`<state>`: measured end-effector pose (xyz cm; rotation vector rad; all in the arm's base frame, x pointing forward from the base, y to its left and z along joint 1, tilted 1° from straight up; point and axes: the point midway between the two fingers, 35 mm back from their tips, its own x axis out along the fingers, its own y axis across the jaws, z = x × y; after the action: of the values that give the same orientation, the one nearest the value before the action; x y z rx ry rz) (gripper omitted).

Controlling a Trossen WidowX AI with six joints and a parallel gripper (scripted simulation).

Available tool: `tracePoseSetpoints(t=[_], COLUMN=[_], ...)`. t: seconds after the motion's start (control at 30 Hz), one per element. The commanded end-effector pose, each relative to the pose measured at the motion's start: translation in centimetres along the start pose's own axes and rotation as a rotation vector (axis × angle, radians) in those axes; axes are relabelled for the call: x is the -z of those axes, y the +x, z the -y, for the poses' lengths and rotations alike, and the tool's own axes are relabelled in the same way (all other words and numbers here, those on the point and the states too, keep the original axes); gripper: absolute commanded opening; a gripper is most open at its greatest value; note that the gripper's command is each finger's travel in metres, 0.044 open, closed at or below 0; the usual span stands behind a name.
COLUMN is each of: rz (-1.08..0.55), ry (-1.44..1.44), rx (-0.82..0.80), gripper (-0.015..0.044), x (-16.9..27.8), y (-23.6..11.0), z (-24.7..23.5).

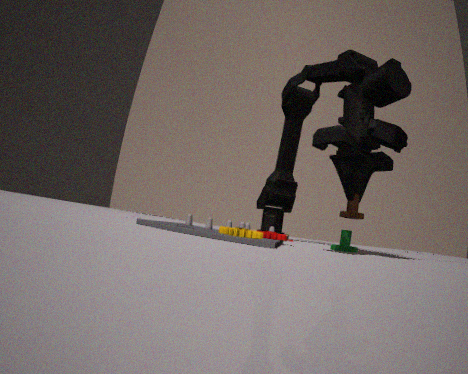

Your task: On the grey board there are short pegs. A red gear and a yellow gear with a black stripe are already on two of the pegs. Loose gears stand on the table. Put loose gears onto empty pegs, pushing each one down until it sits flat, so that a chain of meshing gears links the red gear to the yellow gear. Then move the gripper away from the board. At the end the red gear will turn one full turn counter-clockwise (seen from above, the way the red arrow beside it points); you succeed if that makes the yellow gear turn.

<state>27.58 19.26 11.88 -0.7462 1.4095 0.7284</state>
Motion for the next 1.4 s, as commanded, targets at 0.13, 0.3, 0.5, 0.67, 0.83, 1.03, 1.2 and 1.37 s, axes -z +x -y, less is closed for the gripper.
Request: tracePoseSetpoints(t=[0.13,0.3,0.5,0.67,0.83,1.03,1.2,1.37], rz=[0.004,0.005,0.004,0.004,0.003,0.002,0.001,0.001], ry=[0.003,0.004,0.003,0.002,0.001,0.000,-0.001,-0.001], rx=[0.008,0.009,0.008,0.008,0.007,0.006,0.005,0.006], gripper=[0.0000,0.0000,0.0000,0.0000,0.0000,0.0000,0.0000,0.0000], x=[0.0,0.1,0.3,0.5,0.8,1.1,1.3,1.8], y=[-1.9,-3.1,-4.4,-5.5,-6.6,-7.9,-8.4,-7.9], z=[0.1,0.0,0.0,-0.1,-0.2,-0.3,-0.4,0.5])
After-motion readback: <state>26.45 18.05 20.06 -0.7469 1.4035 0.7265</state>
